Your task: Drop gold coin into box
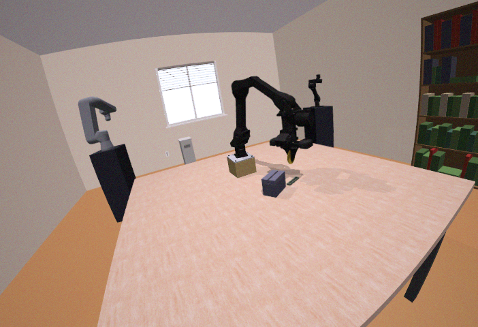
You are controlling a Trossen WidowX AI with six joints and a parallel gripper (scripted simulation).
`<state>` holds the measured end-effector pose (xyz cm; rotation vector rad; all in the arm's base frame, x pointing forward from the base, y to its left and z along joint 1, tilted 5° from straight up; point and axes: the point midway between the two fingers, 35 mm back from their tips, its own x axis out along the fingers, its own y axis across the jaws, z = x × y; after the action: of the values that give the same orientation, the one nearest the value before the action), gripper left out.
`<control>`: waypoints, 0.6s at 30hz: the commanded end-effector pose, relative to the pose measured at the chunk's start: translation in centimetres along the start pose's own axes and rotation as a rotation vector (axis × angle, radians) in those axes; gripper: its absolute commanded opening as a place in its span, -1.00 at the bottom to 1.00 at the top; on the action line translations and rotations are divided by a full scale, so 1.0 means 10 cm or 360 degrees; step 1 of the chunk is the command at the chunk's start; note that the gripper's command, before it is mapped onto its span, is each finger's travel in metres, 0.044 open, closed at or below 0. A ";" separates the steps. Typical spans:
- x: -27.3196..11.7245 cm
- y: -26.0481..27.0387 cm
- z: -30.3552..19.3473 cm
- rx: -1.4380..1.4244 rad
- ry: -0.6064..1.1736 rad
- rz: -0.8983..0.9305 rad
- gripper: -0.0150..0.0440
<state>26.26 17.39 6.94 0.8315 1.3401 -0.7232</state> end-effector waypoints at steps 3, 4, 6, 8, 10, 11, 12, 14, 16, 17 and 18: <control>-0.06 0.01 0.05 -0.0104 -0.0006 0.0010 -0.49; -0.06 0.00 0.06 -0.0148 -0.0006 0.0010 -0.49; -0.06 0.00 0.09 -0.0228 -0.0007 0.0010 -0.49; -0.07 0.00 0.10 -0.0256 -0.0007 0.0010 -0.49; -0.07 0.00 0.10 -0.0260 -0.0007 0.0010 -0.49; -0.07 0.00 0.10 -0.0260 -0.0007 0.0010 -0.49; -0.07 0.00 0.11 -0.0260 -0.0007 0.0010 -0.49; -0.07 0.00 0.14 -0.0260 -0.0007 0.0009 -0.49; -0.07 -0.01 0.20 -0.0260 -0.0008 0.0009 -0.49; -0.07 -0.01 0.23 -0.0260 -0.0009 0.0009 -0.49; -0.07 -0.01 0.25 -0.0260 -0.0009 0.0009 -0.49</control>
<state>27.08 15.90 7.64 0.7017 1.3701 -0.6022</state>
